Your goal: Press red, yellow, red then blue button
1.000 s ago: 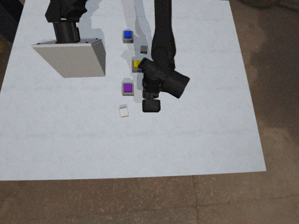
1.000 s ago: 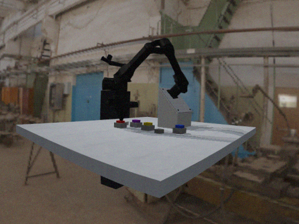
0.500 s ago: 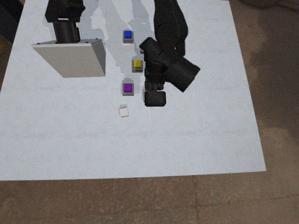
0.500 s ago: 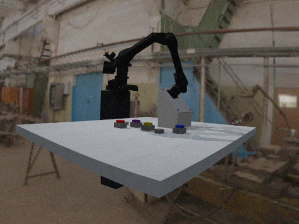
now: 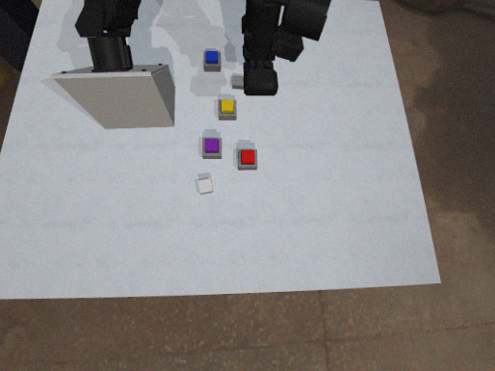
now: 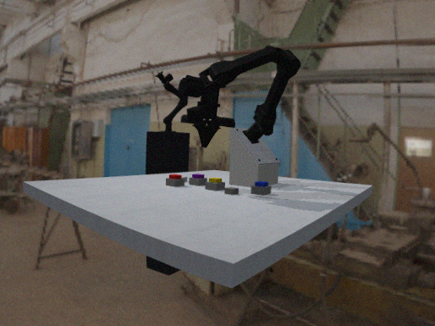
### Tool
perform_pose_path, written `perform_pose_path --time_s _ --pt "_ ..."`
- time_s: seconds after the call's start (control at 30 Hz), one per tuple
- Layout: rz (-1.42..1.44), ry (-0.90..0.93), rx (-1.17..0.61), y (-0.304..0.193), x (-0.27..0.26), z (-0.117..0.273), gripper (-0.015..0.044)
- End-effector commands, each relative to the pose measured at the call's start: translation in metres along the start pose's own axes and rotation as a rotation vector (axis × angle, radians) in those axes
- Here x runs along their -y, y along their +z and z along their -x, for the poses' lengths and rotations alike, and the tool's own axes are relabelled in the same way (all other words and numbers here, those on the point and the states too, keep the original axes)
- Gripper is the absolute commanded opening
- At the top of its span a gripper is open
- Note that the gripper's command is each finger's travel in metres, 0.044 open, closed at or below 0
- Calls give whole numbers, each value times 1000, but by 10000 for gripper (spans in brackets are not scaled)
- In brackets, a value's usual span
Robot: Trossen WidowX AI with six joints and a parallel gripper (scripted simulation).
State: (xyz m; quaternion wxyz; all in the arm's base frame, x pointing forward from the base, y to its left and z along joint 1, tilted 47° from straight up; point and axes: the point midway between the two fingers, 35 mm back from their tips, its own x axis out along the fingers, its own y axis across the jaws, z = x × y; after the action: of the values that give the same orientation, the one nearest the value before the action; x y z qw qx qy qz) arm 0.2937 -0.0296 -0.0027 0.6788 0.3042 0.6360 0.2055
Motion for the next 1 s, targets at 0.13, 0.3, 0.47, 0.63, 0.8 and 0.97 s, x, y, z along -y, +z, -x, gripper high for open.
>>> perform_pose_path --time_s 0.13,0.3,0.47,0.63,0.8,0.97 --pt "-9 19 2 -47 -100 0 20" --pt "-7 64 -13 -91 -147 -2 20" --pt "-7 81 -21 -105 -158 -3 20" --pt "-6 78 -22 -104 -158 -11 20" --pt "-7 83 -21 -107 -163 -62 20" --pt "-7 84 -21 -107 -164 -64 20"
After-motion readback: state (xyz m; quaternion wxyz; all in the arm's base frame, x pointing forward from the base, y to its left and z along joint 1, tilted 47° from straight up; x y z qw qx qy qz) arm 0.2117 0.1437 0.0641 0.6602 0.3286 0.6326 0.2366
